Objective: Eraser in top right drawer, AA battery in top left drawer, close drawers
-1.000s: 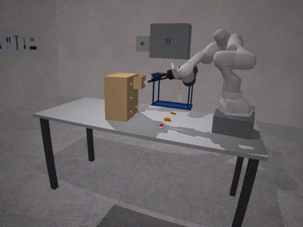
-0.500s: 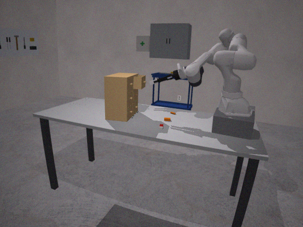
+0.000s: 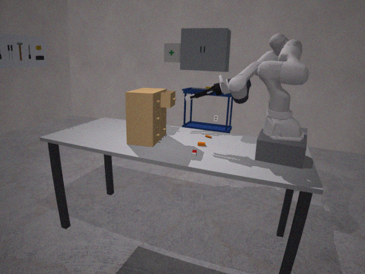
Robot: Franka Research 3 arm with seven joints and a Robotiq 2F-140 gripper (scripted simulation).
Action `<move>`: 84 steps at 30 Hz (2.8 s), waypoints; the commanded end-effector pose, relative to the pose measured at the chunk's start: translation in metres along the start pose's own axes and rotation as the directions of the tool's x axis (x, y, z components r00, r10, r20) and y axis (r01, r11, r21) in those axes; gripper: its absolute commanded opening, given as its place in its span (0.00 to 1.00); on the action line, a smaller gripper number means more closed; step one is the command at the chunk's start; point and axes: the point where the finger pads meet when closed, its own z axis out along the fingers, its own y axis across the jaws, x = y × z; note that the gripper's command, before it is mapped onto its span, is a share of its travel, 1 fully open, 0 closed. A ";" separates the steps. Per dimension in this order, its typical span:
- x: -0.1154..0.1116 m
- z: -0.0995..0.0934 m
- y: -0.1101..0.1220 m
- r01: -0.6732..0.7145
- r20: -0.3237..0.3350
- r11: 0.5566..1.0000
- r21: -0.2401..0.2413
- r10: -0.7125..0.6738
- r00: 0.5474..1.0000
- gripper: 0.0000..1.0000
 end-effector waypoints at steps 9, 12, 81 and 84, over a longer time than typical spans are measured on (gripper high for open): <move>0.001 -0.026 -0.004 0.003 0.003 1.000 0.011 -0.003 1.000 0.20; 0.001 -0.026 -0.004 0.003 0.003 1.000 0.011 -0.003 1.000 0.20; 0.007 -0.039 -0.004 0.005 0.128 1.000 0.011 -0.006 0.992 0.20; 0.007 -0.039 -0.004 0.005 0.128 1.000 0.011 -0.006 0.992 0.20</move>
